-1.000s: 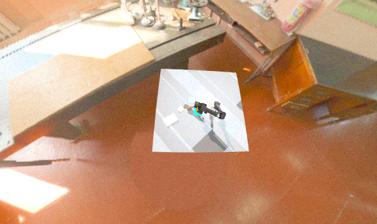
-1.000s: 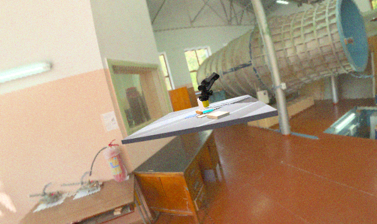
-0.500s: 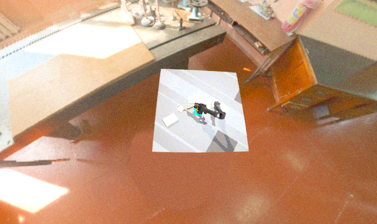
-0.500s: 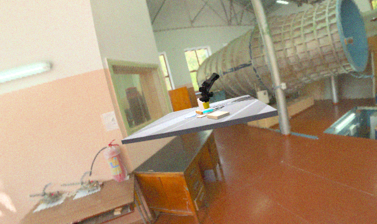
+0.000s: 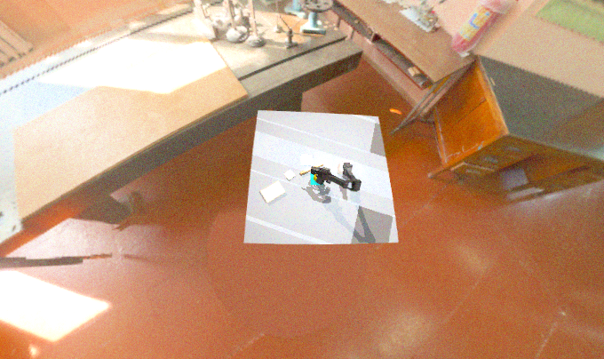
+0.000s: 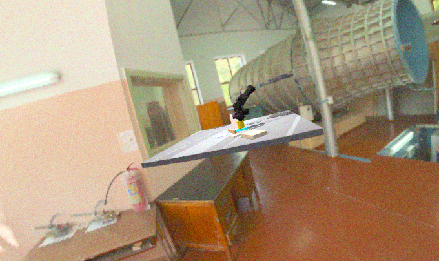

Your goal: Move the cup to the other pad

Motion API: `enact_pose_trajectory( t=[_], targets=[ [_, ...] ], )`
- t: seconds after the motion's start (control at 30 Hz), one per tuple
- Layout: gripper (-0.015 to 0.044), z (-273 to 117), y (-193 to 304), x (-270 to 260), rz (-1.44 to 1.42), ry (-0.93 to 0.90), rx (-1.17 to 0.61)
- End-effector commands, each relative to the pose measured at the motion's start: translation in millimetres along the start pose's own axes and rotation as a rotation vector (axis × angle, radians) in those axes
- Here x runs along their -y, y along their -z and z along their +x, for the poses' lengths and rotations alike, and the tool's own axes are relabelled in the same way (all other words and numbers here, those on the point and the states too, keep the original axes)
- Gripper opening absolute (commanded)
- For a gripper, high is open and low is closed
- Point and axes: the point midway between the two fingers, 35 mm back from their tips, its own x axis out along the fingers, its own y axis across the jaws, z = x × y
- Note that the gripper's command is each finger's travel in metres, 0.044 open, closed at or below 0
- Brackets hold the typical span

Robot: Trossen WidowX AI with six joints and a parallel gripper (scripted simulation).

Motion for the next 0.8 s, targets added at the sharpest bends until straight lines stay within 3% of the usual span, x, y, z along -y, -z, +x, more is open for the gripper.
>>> enact_pose_trajectory(
  t=[0.0, 0.6, 0.77],
  targets=[
    [0.0, 4.8, 0.6, -1.9, 0.007, -0.006, 0.004],
    [0.0, 7.9, -0.3, -1.3, 0.0, -0.001, 0.002],
    [0.0131, 7.9, -0.3, -1.3, 0.0, -0.001, 0.002]
  ],
)
